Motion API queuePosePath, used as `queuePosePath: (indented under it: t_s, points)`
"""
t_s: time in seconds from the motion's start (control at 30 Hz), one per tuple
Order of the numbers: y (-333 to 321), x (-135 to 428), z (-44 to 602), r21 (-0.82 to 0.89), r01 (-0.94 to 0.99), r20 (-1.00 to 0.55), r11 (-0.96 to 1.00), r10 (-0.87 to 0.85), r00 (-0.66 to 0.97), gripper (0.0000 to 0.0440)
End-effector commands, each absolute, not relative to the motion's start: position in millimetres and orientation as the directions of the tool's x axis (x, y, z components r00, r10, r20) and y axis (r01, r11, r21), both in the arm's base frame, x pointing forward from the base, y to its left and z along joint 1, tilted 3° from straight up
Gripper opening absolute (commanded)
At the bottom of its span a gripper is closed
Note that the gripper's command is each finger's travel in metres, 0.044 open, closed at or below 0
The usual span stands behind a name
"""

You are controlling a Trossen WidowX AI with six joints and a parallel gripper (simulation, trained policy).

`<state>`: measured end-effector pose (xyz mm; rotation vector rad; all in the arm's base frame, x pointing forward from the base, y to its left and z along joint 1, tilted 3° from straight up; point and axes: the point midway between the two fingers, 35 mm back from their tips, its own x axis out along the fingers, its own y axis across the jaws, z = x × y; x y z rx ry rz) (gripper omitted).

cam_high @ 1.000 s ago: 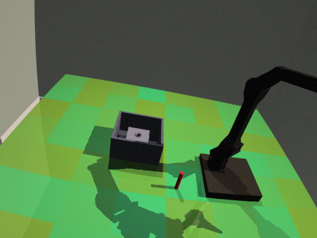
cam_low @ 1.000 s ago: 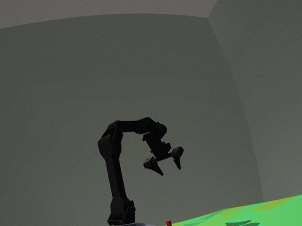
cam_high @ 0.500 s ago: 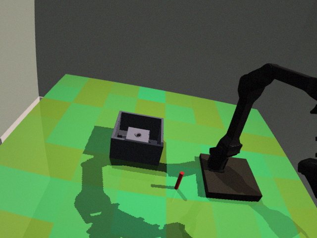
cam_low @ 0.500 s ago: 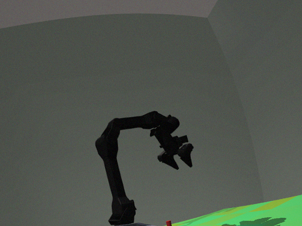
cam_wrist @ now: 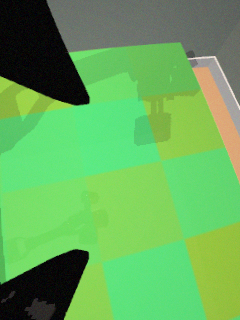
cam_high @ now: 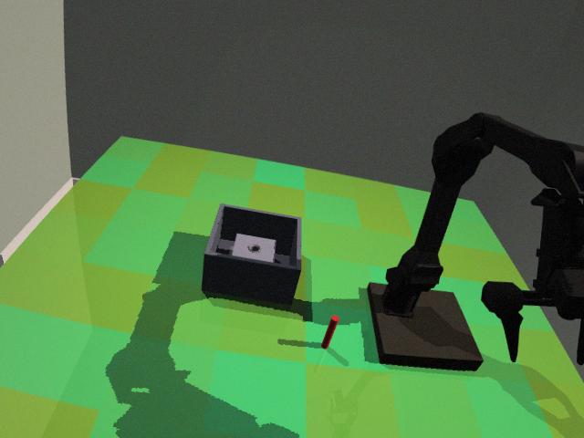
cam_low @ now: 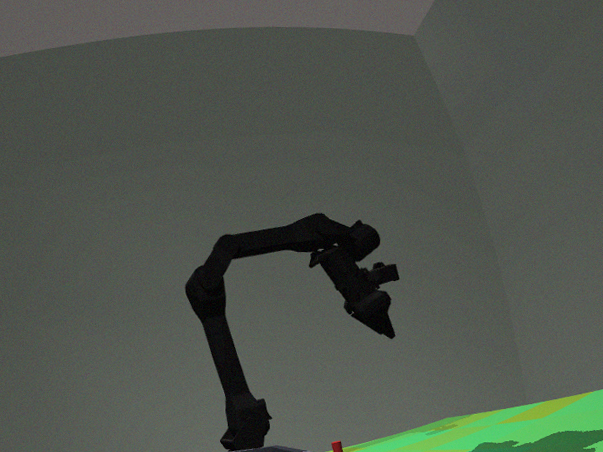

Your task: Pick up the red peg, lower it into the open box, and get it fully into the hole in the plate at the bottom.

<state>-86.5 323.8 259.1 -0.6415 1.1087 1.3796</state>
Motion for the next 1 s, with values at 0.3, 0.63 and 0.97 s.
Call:
queuePosePath:
  t_s: [0.3, 0.63, 0.97]
  points:
    - [307.1, -14.1, 238.3, 0.270, -0.788, -0.926, 0.554, 0.374, -0.054, 0.0440]
    - [283.0, 36.6, 219.6, 0.246, -0.545, -0.955, 0.801, 0.298, 0.008, 0.0440]
    - [250.8, 79.1, 198.9, 0.188, -0.238, -0.979, 0.953, 0.202, 0.038, 0.0440]
